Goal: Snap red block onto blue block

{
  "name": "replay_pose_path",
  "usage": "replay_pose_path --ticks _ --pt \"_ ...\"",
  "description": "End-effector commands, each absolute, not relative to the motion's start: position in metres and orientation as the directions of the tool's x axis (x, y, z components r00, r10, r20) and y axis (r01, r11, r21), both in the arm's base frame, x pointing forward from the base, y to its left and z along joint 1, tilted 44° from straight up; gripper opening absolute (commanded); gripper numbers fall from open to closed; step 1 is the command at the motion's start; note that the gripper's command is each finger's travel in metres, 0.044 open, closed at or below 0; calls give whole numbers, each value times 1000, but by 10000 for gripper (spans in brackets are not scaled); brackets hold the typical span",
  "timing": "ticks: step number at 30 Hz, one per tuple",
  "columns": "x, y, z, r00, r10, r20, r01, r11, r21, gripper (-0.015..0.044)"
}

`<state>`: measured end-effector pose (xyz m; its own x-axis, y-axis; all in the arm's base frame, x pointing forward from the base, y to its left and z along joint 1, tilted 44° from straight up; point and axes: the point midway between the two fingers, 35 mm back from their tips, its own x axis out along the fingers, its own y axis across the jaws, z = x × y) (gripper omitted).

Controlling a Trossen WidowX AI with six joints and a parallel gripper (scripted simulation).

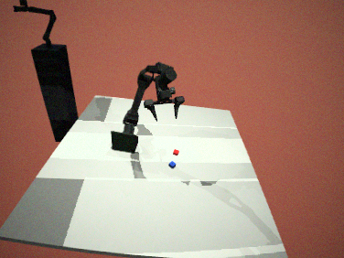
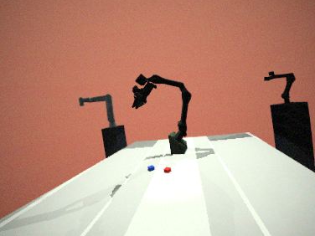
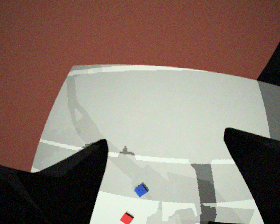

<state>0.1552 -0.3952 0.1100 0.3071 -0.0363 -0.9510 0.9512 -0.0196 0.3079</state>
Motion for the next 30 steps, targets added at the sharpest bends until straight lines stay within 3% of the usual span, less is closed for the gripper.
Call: replay_pose_path --ticks 1,10,19,30 --pt "210 -353 87 349 97 -932 918 167 361 440" --pt "297 -231 50 339 383 -859 712 493 501 440" --pt "326 -81 22 180 651 -738 418 628 656 440" --pt "328 -48 -8 164 668 -726 397 629 668 440"
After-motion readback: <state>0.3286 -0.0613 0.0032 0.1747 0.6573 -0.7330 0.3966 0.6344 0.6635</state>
